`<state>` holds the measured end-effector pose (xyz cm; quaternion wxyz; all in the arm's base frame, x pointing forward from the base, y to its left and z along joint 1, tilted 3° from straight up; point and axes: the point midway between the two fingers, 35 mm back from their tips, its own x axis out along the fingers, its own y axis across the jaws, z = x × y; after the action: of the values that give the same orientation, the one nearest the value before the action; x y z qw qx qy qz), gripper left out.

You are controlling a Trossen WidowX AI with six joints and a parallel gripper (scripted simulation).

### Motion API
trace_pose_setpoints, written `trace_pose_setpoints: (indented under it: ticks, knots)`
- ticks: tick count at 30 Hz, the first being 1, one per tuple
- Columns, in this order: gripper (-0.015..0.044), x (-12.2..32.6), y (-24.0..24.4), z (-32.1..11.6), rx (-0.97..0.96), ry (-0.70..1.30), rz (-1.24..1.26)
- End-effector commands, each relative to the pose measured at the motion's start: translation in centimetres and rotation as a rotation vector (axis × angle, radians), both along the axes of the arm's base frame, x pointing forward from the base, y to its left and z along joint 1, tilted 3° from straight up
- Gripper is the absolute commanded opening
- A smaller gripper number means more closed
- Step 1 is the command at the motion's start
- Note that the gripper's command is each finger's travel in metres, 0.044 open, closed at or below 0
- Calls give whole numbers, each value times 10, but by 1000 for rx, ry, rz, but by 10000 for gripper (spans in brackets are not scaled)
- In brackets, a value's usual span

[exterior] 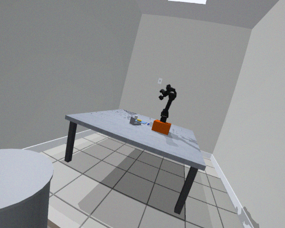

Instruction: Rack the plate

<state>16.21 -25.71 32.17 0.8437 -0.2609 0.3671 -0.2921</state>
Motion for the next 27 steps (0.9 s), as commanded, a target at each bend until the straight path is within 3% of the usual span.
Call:
trace_pose_setpoints:
  ticks: [1, 16, 27]
  knots:
    - [400, 31, 2, -25, 106, 5, 45]
    - [400, 145, 65, -147, 502, 202, 184]
    - [400, 179, 155, -249, 675, 512, 211]
